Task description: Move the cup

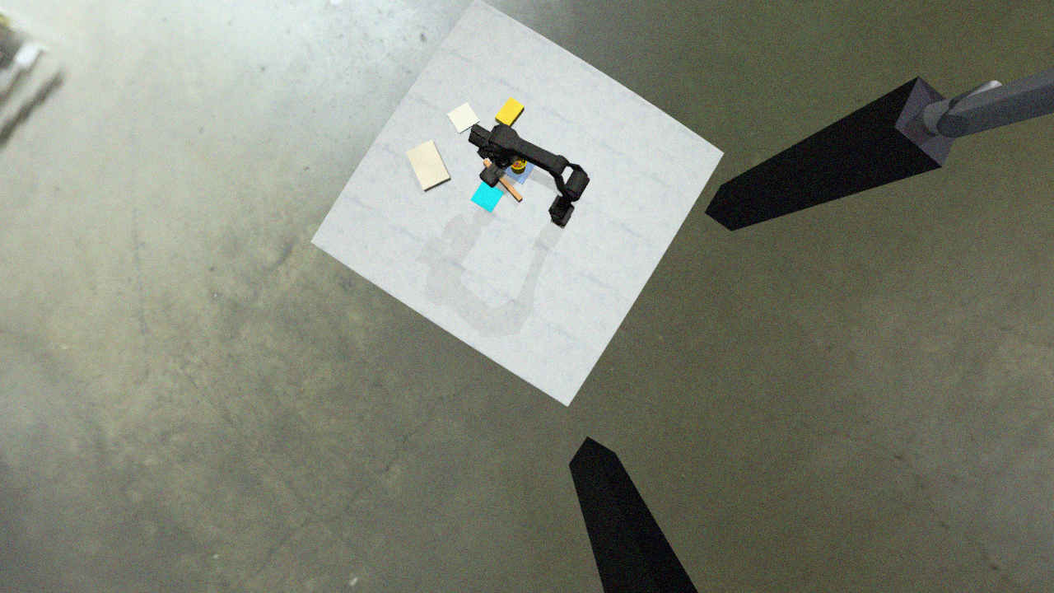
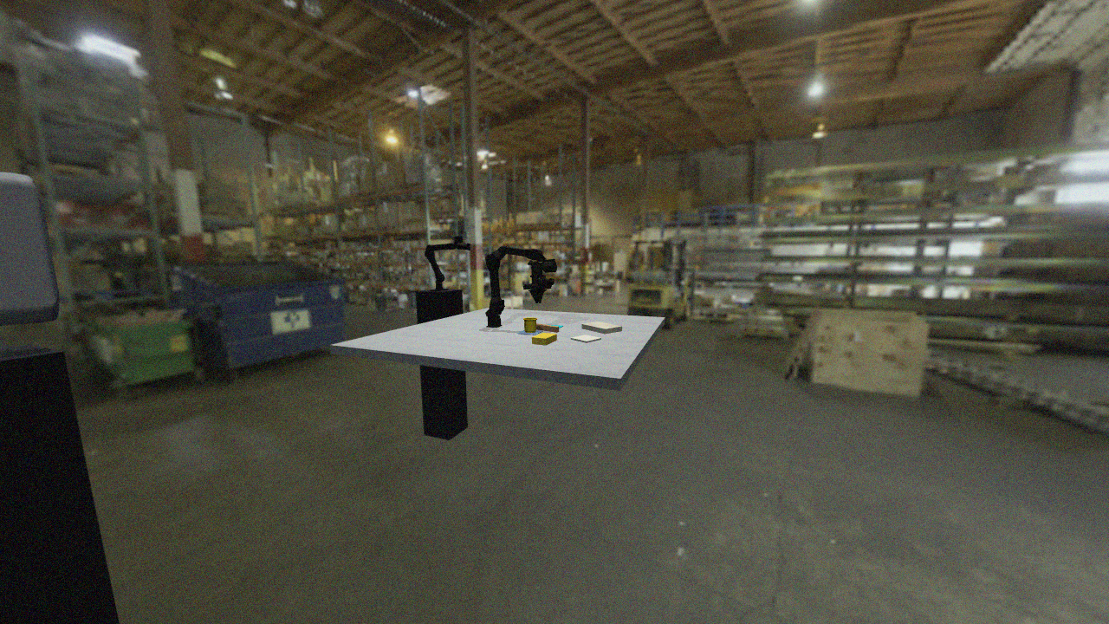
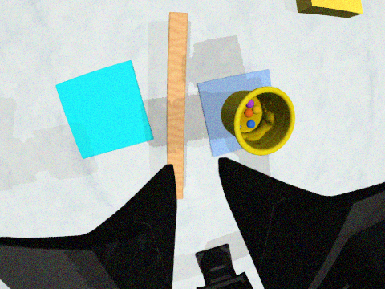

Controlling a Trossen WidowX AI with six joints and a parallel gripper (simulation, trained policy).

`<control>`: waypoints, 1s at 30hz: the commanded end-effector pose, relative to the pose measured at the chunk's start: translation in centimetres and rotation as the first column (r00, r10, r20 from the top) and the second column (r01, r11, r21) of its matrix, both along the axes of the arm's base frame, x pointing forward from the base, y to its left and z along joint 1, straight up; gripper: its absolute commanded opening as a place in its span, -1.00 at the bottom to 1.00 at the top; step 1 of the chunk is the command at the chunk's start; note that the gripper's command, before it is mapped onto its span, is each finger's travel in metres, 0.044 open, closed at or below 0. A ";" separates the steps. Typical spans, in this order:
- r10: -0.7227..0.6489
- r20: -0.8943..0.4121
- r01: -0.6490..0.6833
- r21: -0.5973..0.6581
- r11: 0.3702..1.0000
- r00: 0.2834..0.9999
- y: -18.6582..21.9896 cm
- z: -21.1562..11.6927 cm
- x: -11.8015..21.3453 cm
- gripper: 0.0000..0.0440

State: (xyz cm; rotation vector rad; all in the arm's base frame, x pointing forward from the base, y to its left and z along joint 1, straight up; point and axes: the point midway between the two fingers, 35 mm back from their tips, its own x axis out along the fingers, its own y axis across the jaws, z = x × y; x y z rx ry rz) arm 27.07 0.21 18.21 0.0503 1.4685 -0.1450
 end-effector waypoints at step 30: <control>0.047 -0.196 -0.053 -0.023 0.998 0.980 -5.2 -7.9 -1.3 -0.21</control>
